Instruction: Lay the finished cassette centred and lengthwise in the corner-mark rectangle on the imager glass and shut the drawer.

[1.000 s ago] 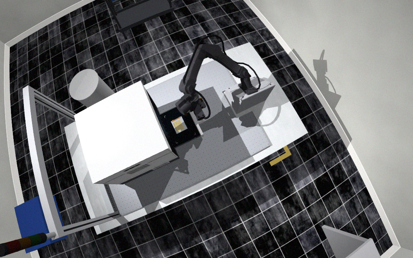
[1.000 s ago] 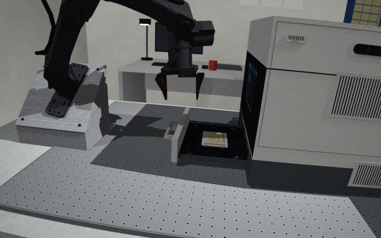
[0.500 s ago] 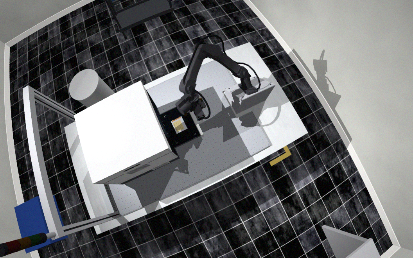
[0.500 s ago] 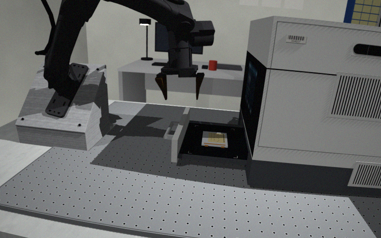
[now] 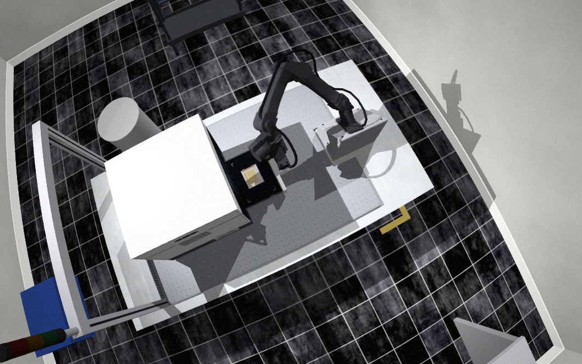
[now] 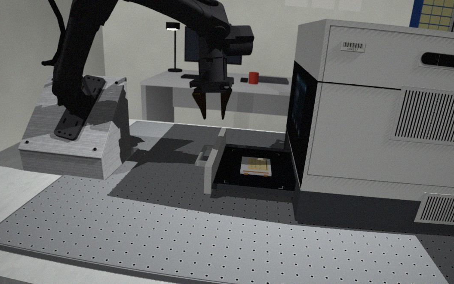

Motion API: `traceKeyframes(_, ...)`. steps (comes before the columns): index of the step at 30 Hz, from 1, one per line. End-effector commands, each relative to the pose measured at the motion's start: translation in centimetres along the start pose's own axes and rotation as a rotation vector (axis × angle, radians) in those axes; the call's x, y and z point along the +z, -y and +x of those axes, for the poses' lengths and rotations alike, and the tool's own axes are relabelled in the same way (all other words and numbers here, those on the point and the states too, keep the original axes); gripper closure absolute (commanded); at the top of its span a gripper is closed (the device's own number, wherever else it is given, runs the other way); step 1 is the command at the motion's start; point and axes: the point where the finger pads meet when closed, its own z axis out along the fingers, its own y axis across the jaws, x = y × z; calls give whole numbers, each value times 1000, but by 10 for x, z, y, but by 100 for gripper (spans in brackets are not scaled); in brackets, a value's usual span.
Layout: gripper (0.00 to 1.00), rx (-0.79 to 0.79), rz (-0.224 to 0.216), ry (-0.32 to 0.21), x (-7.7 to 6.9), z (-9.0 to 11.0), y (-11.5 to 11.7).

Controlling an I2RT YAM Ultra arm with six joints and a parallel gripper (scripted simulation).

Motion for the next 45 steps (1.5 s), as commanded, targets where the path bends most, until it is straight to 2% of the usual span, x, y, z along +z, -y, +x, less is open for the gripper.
traceKeyframes(1, 65, 74, 21, 17, -20, -4, -12)
traceKeyframes(14, 65, 507, -9, -5, -38, -6, -74)
traceKeyframes(16, 65, 507, -9, -5, -38, -6, -74)
traceKeyframes(17, 65, 569, 8, 18, -47, -6, -66)
traceKeyframes(18, 65, 573, -14, -9, -41, -6, -84)
traceKeyframes(22, 65, 706, -23, -16, -47, -7, -103)
traceKeyframes(23, 65, 740, -25, -18, -47, -7, -104)
traceKeyframes(24, 65, 800, -13, 9, -54, -8, -92)
traceKeyframes(25, 65, 810, -28, -16, -48, -13, -95)
traceKeyframes(31, 65, 1010, -42, -26, -48, -13, -95)
traceKeyframes(33, 65, 1010, -42, -26, -48, -13, -95)
traceKeyframes(45, 65, 1411, -73, -47, -47, -12, -95)
